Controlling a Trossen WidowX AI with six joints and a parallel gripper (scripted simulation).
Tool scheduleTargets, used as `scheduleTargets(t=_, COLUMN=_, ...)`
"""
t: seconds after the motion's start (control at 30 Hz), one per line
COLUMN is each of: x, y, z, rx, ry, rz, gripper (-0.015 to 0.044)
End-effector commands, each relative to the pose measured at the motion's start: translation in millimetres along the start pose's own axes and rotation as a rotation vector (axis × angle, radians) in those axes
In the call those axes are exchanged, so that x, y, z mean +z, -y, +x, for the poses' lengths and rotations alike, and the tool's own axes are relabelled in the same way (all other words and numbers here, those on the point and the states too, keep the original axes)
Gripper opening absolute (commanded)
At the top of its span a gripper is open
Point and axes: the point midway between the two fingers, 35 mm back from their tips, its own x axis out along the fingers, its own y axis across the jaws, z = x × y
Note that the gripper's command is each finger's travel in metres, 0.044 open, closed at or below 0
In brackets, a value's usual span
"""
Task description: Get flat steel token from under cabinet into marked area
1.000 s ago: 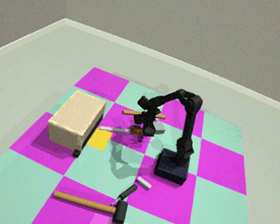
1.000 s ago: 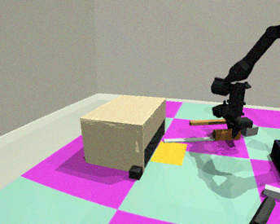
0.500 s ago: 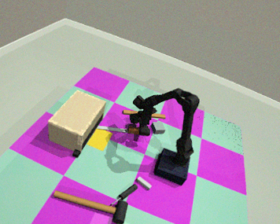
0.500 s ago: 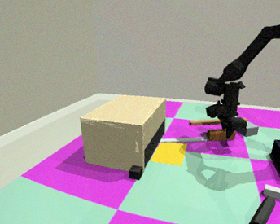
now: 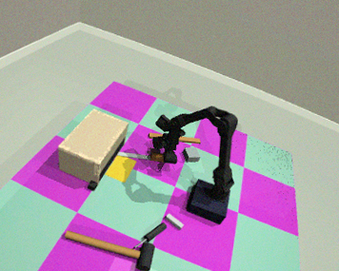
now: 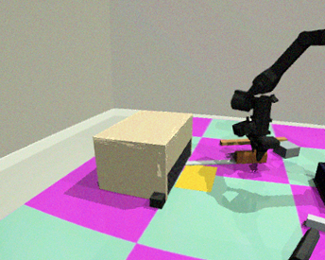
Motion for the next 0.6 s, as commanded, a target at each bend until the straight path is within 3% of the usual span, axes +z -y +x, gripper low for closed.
scheduleTargets(t=0.0, x=8, y=0, z=0, rx=-0.001, ry=0.0, rz=0.003, gripper=0.0)
scheduleTargets(t=0.57, x=31, y=1, z=-1, rx=-0.001, ry=0.002, rz=0.003, gripper=0.0)
